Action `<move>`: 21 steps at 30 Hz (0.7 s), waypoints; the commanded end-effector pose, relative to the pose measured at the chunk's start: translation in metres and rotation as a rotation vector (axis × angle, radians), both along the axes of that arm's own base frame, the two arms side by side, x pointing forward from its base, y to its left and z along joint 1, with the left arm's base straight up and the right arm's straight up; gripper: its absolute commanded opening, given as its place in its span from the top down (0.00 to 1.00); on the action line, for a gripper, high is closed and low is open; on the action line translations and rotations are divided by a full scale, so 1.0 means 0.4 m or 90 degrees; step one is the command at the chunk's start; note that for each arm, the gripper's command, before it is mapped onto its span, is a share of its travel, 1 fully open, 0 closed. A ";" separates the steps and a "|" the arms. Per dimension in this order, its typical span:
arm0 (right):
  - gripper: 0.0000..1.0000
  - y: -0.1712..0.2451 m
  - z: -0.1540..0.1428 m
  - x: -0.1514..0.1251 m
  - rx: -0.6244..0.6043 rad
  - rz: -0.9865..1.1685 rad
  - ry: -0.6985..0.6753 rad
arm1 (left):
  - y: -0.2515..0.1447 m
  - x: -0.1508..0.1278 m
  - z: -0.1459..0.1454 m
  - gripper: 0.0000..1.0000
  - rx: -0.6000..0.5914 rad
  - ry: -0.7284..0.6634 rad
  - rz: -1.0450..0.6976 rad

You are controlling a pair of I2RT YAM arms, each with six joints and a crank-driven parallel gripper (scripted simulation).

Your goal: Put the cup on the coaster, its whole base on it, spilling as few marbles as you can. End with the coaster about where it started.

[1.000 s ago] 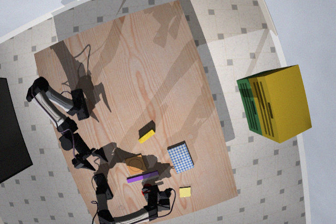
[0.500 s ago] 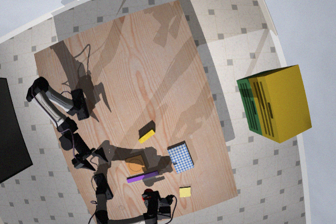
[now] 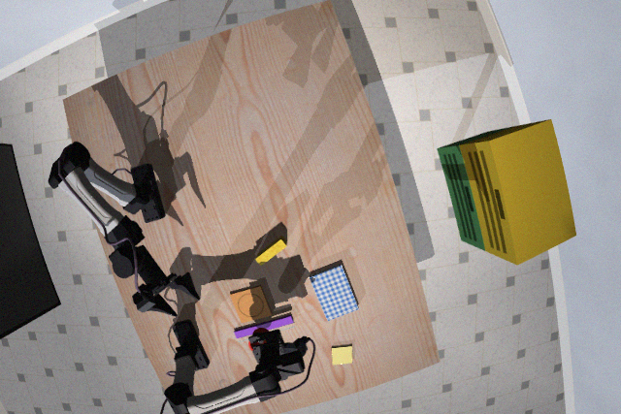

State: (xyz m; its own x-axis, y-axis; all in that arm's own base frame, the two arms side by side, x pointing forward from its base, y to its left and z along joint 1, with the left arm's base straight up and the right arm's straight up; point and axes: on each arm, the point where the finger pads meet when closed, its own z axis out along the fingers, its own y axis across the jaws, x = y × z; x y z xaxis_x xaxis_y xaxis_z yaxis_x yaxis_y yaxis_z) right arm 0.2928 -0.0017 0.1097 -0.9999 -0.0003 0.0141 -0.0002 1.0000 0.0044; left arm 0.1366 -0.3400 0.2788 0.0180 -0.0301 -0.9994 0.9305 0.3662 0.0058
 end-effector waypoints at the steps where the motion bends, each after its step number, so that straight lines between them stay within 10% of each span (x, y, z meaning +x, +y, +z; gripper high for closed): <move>1: 0.23 0.078 0.010 0.012 0.004 -0.025 -0.046 | 0.005 0.006 0.031 0.00 -0.025 -0.001 0.012; 11: 0.23 0.176 -0.069 -0.019 0.000 0.012 0.001 | 0.044 0.031 -0.099 0.00 0.056 0.031 0.056; 21: 0.23 0.241 -0.105 -0.010 0.001 0.012 -0.004 | 0.040 0.033 -0.073 0.00 0.041 0.023 0.056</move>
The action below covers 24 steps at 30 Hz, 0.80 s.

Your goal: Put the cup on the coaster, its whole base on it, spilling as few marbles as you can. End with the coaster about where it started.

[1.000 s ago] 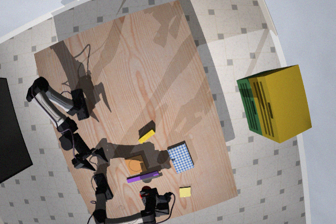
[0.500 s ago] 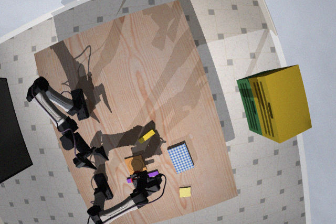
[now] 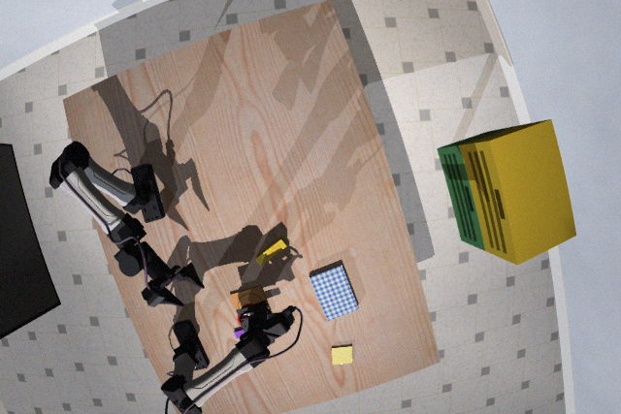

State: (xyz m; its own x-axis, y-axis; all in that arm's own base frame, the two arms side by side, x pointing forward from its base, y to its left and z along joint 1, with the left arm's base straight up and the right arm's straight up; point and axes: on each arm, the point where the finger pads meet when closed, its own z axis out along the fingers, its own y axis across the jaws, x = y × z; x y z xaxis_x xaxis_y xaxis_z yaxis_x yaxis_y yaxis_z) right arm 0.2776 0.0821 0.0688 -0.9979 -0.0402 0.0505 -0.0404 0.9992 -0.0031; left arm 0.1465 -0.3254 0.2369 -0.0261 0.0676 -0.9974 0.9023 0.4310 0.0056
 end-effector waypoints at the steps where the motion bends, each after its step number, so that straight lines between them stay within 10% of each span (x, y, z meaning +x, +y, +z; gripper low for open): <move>1: 0.23 0.039 0.001 0.035 0.009 -0.014 -0.033 | 0.004 0.007 0.032 0.00 -0.021 -0.006 0.010; 14: 0.23 0.051 -0.049 0.024 0.006 -0.013 -0.024 | 0.004 0.007 0.032 0.00 -0.021 -0.006 0.010; 17: 0.00 0.041 -0.017 0.011 0.009 -0.012 -0.034 | 0.004 0.007 0.032 0.00 -0.021 -0.006 0.010; 24: 0.00 0.040 0.104 0.019 0.012 -0.014 -0.042 | 0.004 0.007 0.032 0.00 -0.021 -0.006 0.010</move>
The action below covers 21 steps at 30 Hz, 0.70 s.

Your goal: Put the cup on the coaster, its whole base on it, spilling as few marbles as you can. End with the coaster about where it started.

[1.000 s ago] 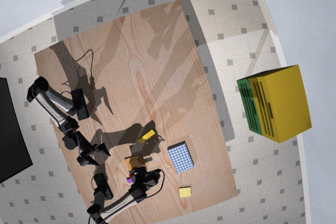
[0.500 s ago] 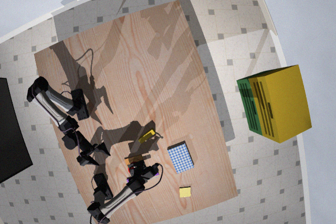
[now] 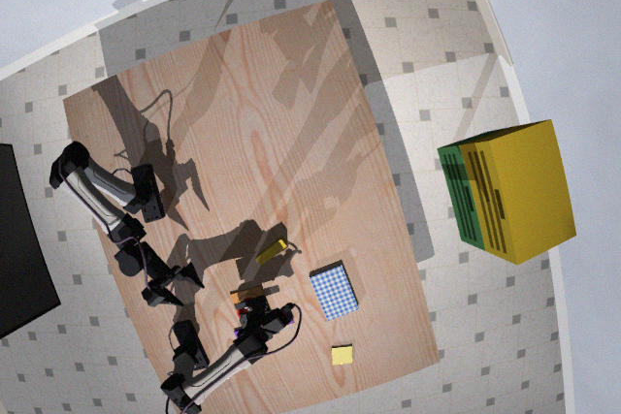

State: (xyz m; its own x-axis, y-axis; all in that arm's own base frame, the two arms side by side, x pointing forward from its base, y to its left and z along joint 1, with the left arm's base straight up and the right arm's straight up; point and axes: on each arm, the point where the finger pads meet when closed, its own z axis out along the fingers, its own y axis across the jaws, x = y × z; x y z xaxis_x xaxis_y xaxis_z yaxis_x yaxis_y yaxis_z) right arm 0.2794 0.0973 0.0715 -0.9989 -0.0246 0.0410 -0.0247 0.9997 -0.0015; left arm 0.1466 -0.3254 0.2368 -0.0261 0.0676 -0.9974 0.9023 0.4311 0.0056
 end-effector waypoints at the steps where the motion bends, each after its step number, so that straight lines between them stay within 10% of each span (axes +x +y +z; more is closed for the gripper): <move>1: 0.00 0.002 0.098 0.015 0.010 -0.004 -0.036 | 0.004 0.007 0.032 0.00 -0.021 -0.006 0.010; 21: 0.00 0.030 0.138 0.089 -0.009 0.012 -0.287 | 0.004 0.007 0.032 0.00 -0.021 -0.006 0.010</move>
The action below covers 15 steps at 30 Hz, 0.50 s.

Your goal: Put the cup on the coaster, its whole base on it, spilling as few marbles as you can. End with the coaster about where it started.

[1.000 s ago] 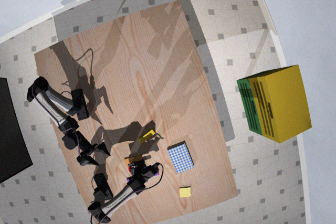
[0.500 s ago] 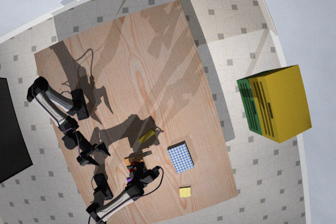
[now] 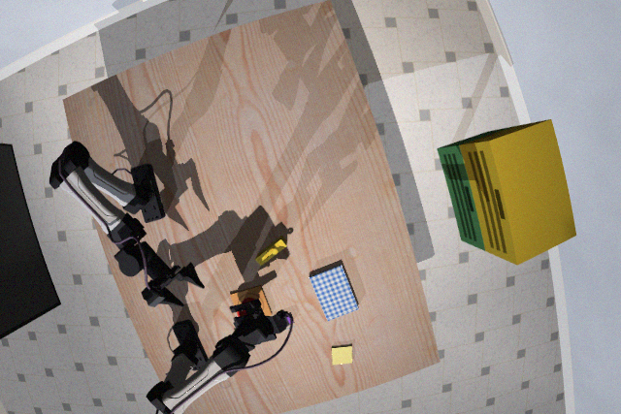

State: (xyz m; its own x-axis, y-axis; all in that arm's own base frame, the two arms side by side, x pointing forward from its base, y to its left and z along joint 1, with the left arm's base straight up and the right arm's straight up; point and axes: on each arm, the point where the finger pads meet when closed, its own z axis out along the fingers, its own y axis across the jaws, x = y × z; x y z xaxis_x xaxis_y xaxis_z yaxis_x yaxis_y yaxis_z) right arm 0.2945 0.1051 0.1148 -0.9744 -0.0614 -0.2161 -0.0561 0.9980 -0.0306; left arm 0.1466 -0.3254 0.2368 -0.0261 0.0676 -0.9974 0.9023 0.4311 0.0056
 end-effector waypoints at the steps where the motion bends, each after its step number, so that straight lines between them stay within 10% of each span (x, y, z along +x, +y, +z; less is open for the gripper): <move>1: 0.00 0.014 0.029 0.053 0.007 -0.007 -0.150 | 0.004 0.007 0.032 0.00 -0.021 -0.006 0.010; 15: 0.00 0.027 0.003 -0.008 0.036 0.000 -0.383 | 0.004 0.007 0.032 0.00 -0.021 -0.006 0.010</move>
State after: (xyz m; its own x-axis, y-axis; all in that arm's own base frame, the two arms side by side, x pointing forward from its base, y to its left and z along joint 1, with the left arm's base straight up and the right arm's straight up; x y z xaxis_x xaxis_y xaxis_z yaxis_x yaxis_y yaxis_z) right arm 0.2653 0.1081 0.0999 -0.7937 -0.0857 -0.6023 -0.0791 0.9962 -0.0376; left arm 0.1466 -0.3254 0.2368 -0.0261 0.0676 -0.9974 0.9023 0.4311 0.0056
